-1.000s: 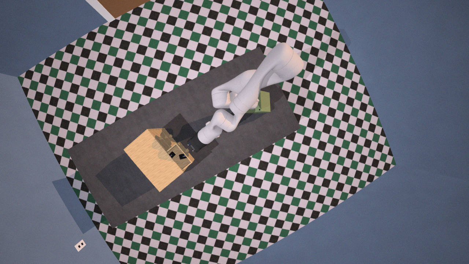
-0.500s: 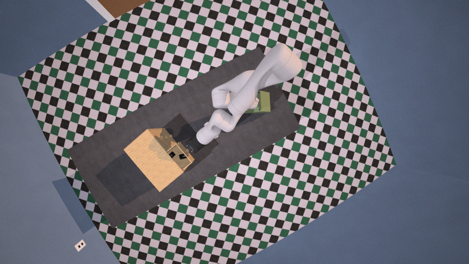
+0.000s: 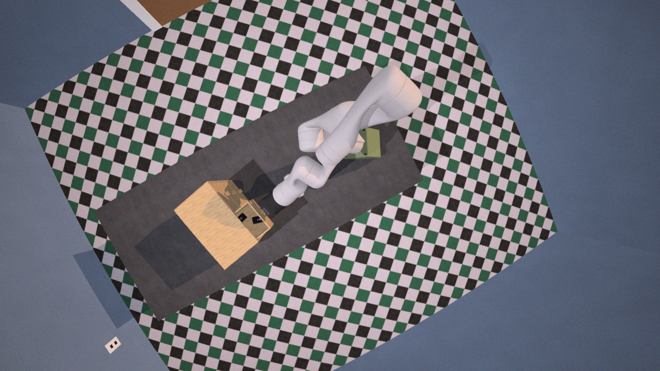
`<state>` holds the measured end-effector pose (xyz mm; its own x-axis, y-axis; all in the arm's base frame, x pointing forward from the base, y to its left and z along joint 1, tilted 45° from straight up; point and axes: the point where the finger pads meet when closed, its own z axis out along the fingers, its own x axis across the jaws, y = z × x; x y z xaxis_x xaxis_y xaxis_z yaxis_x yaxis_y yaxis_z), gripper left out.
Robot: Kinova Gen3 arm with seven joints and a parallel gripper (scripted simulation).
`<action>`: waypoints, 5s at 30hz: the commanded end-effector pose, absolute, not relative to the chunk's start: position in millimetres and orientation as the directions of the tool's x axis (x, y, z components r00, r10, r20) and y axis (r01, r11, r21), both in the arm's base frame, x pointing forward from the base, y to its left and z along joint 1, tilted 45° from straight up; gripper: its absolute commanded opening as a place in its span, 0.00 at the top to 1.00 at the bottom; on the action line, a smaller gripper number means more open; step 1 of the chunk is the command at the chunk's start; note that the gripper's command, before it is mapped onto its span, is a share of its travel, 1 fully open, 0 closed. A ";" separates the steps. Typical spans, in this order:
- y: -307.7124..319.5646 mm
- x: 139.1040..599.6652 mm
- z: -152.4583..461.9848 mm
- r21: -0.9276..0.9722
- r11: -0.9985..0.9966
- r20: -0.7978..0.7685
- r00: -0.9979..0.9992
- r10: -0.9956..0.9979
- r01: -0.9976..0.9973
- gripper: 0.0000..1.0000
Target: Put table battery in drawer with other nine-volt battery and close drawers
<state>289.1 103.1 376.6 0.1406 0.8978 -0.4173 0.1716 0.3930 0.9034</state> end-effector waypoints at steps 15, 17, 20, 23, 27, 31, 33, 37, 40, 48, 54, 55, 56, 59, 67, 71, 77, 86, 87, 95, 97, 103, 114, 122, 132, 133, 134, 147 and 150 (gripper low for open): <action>102.6 295.7 379.7 0.904 0.389 -0.415 0.143 0.899 0.177 0.33; 102.6 295.7 379.7 0.904 0.389 -0.415 0.143 0.899 0.177 0.33; 102.6 295.7 379.7 0.904 0.389 -0.415 0.143 0.899 0.177 0.33; 102.6 295.7 379.7 0.904 0.389 -0.415 0.143 0.899 0.177 0.33; 102.6 295.7 379.7 0.904 0.389 -0.415 0.143 0.899 0.177 0.33; 102.6 295.7 379.7 0.904 0.389 -0.415 0.143 0.899 0.177 0.33; 102.6 295.7 379.7 0.904 0.389 -0.415 0.143 0.899 0.177 0.33; 102.6 295.7 379.7 0.904 0.389 -0.415 0.143 0.899 0.177 0.33; 102.6 295.7 379.7 0.904 0.389 -0.415 0.143 0.899 0.177 0.33; 102.6 295.7 379.7 0.904 0.389 -0.415 0.143 0.899 0.177 0.33; 102.6 295.7 379.7 0.904 0.389 -0.415 0.143 0.899 0.177 0.63; 102.6 295.7 379.7 0.904 0.389 -0.415 0.143 0.899 0.177 0.63; 102.6 295.7 379.7 0.904 0.389 -0.415 0.143 0.899 0.177 0.63; 102.6 295.7 379.7 0.904 0.389 -0.415 0.143 0.899 0.177 0.63; 102.6 295.7 379.7 0.904 0.389 -0.415 0.143 0.899 0.177 0.63; 102.6 295.7 379.7 0.904 0.389 -0.415 0.143 0.899 0.177 0.63; 102.6 295.7 379.7 0.904 0.389 -0.415 0.143 0.899 0.177 0.63; 102.6 295.7 379.7 0.904 0.389 -0.415 0.143 0.899 0.177 0.63; 102.6 295.7 379.7 0.904 0.389 -0.415 0.143 0.899 0.177 0.63; 102.6 295.7 379.7 0.904 0.389 -0.415 0.143 0.899 0.177 0.63; 102.6 295.8 379.7 0.904 0.389 -0.415 0.143 0.899 0.177 0.63; 102.7 295.9 379.9 0.904 0.389 -0.415 0.143 0.899 0.177 0.63; 102.9 297.0 380.6 0.904 0.389 -0.415 0.143 0.899 0.177 0.63; 103.0 298.0 381.3 0.904 0.389 -0.415 0.143 0.899 0.177 0.63; 103.4 300.6 383.1 0.904 0.389 -0.415 0.143 0.899 0.177 0.63; 103.5 301.0 383.4 0.904 0.389 -0.415 0.143 0.899 0.177 0.63; 103.6 301.3 383.6 0.904 0.389 -0.415 0.143 0.899 0.177 0.63; 104.2 305.6 386.6 0.904 0.389 -0.415 0.143 0.899 0.177 0.63; 104.5 306.9 387.5 0.904 0.389 -0.415 0.143 0.899 0.177 0.63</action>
